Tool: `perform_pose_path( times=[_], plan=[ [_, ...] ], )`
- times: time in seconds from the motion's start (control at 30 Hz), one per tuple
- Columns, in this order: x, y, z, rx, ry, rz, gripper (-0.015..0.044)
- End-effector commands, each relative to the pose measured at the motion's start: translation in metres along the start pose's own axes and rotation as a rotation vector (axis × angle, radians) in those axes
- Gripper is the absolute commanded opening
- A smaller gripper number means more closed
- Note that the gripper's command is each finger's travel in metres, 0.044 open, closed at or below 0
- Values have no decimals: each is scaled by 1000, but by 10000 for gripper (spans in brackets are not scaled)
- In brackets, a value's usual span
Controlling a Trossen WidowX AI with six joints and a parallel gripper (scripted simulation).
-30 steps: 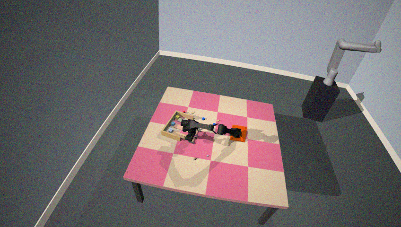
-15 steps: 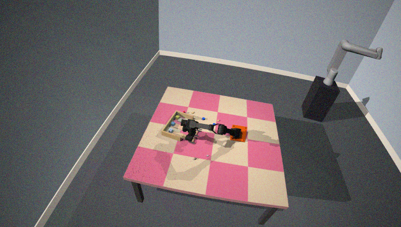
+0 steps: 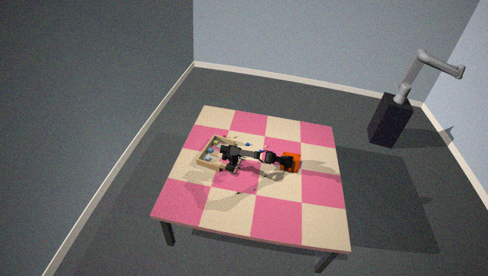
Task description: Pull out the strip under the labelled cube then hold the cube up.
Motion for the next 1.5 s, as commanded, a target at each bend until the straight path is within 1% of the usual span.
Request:
perform_pose_path(
  times=[0.0,0.37,1.47],
  plan=[
    [-5,0,0,-1,-1,8,0],
    [-6,-2,0,-1,-1,8,0],
    [-7,-51,-8,-3,-1,9,0]
  ],
)
Point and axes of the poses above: the point midway between the two fingers, 35 mm back from their tips, its own x axis back along the fingers, its own z axis across the jaws, y = z × x, the point moved 2 cm from there along x, back along the fingers, and after that the axes turned 9 degrees about -x, right-handed, at the moved point
